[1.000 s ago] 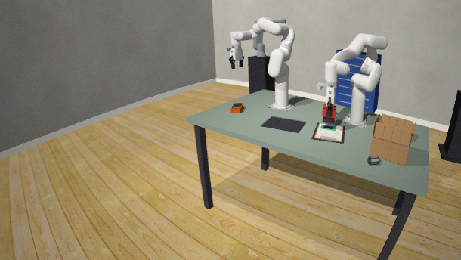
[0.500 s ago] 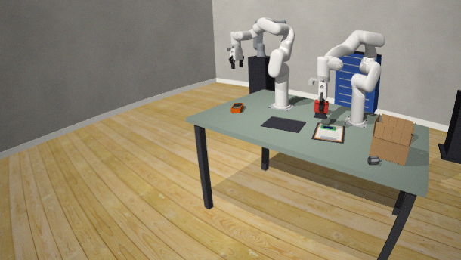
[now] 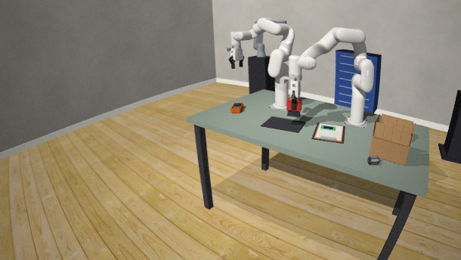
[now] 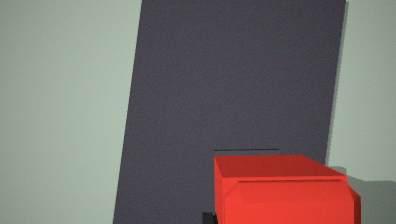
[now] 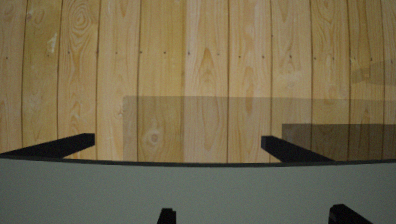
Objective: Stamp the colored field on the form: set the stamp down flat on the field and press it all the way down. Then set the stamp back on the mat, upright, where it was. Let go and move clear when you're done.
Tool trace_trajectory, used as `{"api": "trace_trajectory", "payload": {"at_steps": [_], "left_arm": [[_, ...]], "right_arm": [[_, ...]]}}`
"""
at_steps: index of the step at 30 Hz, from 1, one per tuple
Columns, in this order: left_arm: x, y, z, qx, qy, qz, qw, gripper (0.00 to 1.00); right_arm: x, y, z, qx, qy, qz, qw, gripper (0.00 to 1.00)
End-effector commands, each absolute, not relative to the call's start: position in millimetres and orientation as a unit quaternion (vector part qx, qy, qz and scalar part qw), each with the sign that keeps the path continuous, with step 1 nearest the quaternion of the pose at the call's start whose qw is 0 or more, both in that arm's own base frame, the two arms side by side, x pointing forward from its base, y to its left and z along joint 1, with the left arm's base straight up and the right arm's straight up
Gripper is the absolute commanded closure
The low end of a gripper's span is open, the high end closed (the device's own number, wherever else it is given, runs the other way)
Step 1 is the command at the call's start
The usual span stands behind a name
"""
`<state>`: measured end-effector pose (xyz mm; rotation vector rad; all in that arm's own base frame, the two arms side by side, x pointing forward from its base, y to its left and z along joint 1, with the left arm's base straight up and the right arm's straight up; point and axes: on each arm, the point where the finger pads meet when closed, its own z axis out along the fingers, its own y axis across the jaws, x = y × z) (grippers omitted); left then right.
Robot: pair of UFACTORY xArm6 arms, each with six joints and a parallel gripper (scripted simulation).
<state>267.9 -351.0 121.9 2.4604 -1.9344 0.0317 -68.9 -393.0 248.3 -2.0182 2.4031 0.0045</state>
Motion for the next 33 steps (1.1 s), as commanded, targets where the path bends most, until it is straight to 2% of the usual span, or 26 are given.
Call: {"api": "trace_trajectory", "payload": {"at_steps": [1, 12, 33], "left_arm": [[284, -395, 112, 0.788, -0.616, 0.000, 0.000, 0.70], [298, -427, 103, 0.788, -0.616, 0.000, 0.000, 0.70], [288, -407, 109, 0.788, -0.616, 0.000, 0.000, 0.70]], "right_arm": [[-69, -394, 250, -0.643, 0.766, 0.000, 0.000, 0.00], [-69, -394, 250, -0.643, 0.766, 0.000, 0.000, 0.00], [-69, -394, 250, -0.643, 0.766, 0.000, 0.000, 0.00]]}}
